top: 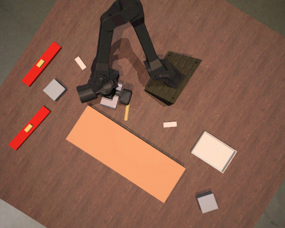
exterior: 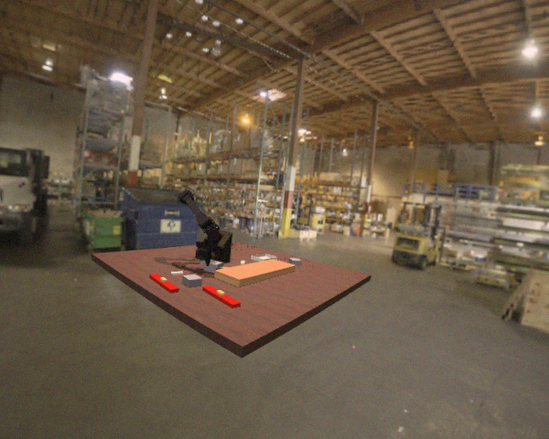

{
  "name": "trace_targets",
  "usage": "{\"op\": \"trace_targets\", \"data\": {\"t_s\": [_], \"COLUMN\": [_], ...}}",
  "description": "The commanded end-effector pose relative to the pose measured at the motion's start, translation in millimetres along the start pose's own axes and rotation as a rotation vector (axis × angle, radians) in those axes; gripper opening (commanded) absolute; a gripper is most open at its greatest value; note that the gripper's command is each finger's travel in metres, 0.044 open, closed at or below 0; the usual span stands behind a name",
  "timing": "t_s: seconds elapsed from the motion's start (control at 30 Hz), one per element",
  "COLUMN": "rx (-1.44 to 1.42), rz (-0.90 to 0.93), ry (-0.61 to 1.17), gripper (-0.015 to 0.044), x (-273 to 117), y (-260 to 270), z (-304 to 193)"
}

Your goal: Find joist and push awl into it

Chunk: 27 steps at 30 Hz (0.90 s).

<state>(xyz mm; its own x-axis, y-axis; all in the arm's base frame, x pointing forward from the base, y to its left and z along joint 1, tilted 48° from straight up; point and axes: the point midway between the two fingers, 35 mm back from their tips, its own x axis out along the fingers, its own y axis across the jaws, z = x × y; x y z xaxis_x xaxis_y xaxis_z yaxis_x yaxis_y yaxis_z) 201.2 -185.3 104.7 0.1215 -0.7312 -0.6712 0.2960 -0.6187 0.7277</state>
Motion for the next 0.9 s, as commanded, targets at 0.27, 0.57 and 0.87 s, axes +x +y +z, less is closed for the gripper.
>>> {"op": "trace_targets", "data": {"t_s": [0.27, 0.57, 0.87], "rx": [-0.004, -0.004, -0.004], "rz": [-0.005, -0.006, -0.007], "ry": [0.004, 0.004, 0.004], "gripper": [0.0321, 0.0143, 0.0], "x": [1.8, -2.8, -15.3], "y": [-1.4, -1.5, -1.5], "z": [-0.6, -1.4, -2.8]}}
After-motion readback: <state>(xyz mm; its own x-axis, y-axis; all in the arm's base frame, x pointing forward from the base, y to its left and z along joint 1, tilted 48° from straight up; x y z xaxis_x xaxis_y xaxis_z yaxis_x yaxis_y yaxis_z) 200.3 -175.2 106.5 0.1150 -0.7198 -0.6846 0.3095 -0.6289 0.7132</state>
